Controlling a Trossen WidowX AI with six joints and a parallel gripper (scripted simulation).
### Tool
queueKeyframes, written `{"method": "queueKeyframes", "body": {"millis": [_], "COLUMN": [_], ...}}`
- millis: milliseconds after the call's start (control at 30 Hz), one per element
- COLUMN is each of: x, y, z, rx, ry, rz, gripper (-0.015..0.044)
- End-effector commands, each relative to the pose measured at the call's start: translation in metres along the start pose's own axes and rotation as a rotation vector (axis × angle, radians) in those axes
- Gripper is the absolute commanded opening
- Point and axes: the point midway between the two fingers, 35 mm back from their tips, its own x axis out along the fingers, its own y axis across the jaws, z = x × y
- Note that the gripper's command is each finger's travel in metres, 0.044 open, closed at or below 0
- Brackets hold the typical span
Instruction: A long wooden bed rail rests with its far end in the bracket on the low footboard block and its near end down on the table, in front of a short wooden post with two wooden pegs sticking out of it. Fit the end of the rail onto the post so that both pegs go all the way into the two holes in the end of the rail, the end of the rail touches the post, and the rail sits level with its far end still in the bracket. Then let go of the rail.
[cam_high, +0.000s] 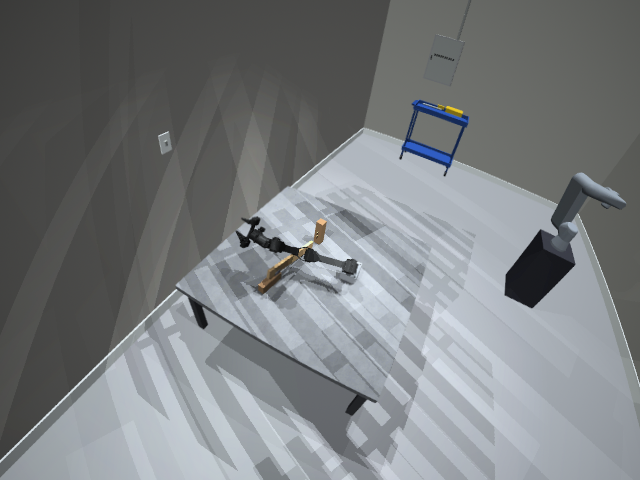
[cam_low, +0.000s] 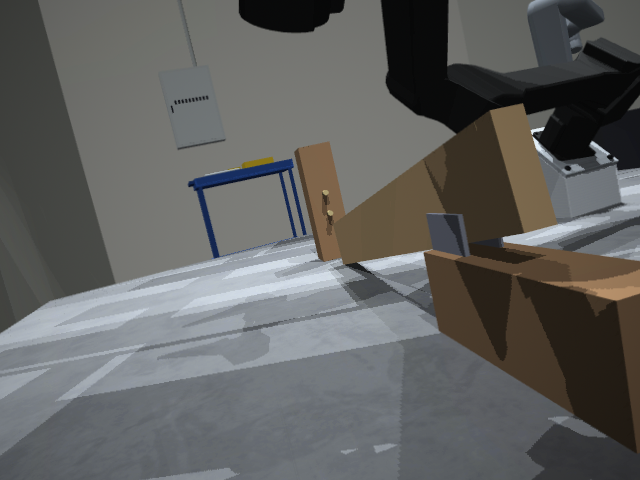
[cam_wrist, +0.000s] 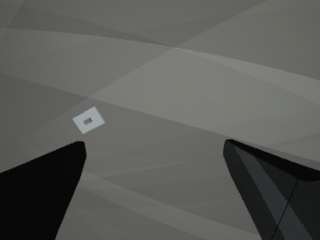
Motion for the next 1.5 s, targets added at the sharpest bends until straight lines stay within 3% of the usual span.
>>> {"method": "queueKeyframes", "body": {"millis": [0,433,900,1167,1467], "x": [-0.001,-0.096,-0.265,-0.364,-0.451], "y": [-0.001,-0.013,0.039,0.105,0.210], "z": [-0.003,-0.169,-0.308,-0.347,-0.346], "rx": [0.000,0.086,0.322,0.559,0.844], "ry": [0.006,0.421,0.815,1.038,1.183], "rz": [0.000,0.013,0.071,0.077,0.171], "gripper": [0.0426,0.0440,0.0440,0.0440,0.0440]}}
